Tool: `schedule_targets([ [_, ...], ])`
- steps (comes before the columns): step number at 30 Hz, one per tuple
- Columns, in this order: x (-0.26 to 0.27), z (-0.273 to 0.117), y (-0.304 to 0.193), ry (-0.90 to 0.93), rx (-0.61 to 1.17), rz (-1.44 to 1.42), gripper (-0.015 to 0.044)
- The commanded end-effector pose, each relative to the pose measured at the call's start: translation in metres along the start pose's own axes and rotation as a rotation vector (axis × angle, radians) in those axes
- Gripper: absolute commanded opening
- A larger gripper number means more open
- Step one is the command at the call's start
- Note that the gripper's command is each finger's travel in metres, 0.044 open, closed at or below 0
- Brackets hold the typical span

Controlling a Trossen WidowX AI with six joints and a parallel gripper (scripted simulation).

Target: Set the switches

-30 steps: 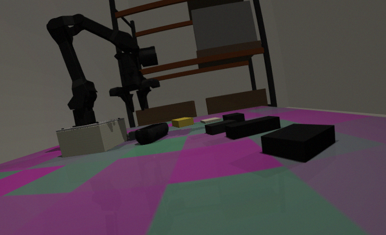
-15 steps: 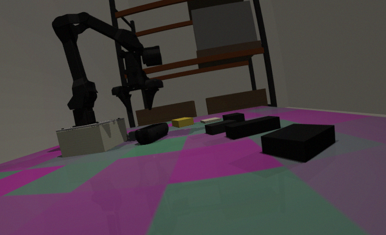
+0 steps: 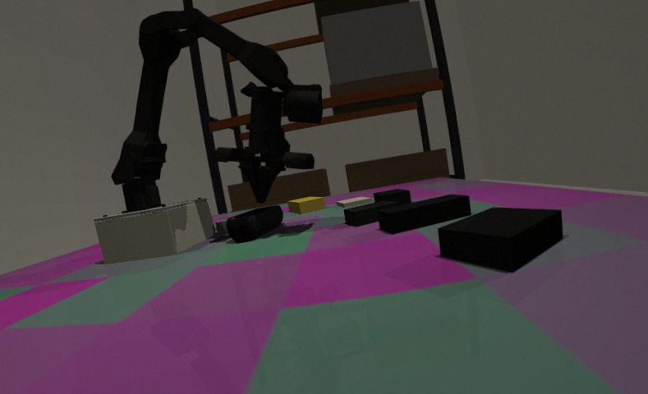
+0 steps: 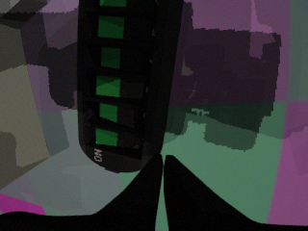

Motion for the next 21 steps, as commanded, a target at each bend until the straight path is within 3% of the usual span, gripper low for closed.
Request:
schedule_targets([
  [1, -0.013, 0.007, -0.009, 0.036, -0.013, -0.004, 0.0],
  [21, -0.021, 0.033, -0.008, 0.036, -0.013, -0.004, 0.0],
])
Point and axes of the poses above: the point midway between the two fingers, 35 mm back from their tips, its own z axis out along the fingers, its own x axis across the jaws, y = z × x, the point moved 4 cm from there along -z, back along the fingers
